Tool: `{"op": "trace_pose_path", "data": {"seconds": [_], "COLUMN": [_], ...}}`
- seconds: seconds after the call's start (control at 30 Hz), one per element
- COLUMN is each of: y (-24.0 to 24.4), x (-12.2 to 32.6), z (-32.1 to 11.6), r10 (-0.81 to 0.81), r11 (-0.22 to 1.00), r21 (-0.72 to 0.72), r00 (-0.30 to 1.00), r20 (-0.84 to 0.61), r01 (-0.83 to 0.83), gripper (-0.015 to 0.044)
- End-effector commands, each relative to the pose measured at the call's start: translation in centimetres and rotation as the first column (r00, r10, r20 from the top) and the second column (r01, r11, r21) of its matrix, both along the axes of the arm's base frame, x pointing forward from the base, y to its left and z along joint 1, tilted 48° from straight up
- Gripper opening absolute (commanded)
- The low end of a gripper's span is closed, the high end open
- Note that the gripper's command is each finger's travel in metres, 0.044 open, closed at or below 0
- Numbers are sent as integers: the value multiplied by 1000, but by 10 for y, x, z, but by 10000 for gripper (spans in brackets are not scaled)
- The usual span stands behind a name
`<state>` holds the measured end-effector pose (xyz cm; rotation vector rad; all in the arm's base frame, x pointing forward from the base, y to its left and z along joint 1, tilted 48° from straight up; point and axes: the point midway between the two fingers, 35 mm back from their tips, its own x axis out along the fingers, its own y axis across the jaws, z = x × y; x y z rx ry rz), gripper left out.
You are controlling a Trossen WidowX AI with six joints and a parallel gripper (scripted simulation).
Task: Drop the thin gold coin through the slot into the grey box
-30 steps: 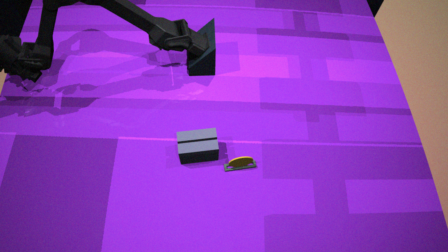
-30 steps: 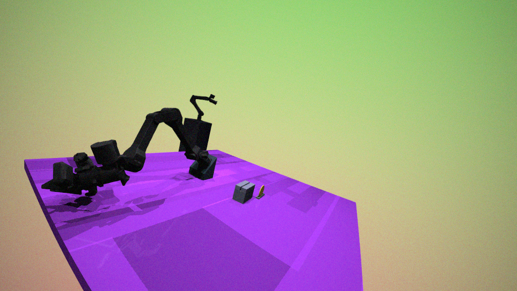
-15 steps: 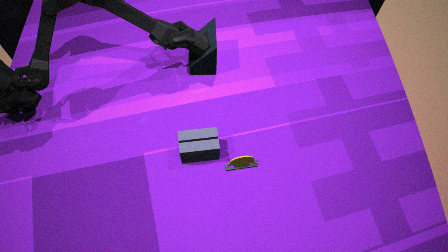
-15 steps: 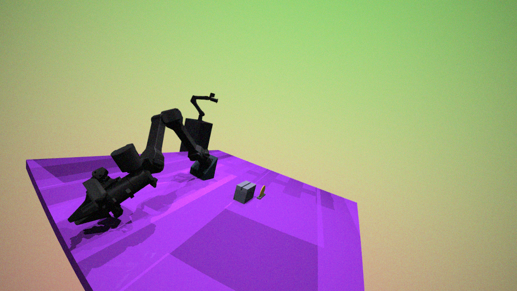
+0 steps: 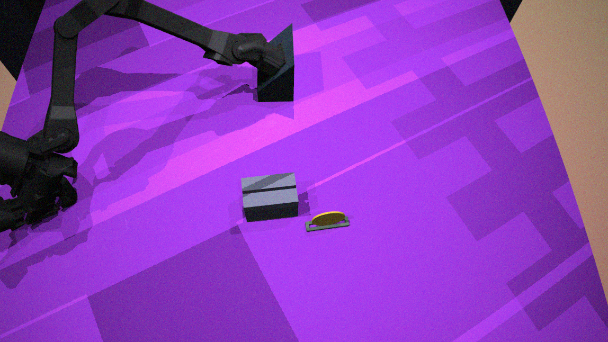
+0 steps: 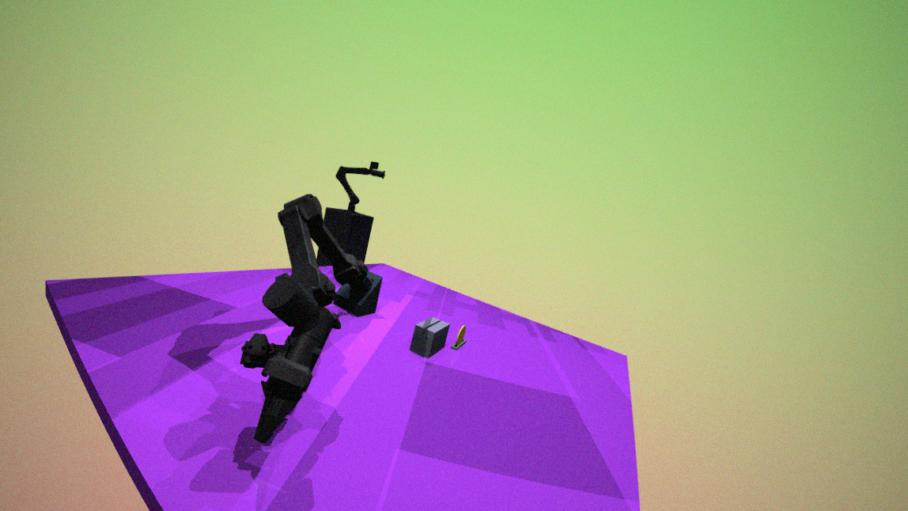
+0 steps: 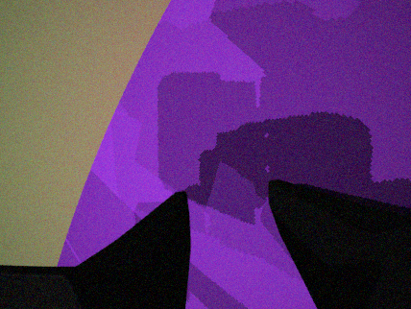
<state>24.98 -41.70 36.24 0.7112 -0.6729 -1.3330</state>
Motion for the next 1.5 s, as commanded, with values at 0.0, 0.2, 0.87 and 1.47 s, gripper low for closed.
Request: {"op": "trace_pose_path", "data": {"seconds": [0.0, 0.2, 0.87, 1.47], "y": [16, 56, 257, 471], "x": [43, 109, 207, 113], "z": [-30, -87, -259, -370], "r10": [99, 234, 505, 375], "r11": [991, 940, 687, 755], "r21": [91, 268, 699, 617], "r00": [995, 970, 822, 625], "r20": [-34, -67, -263, -684], "r01": [-95, -209, -199, 223], "gripper": [161, 161, 161, 161]}}
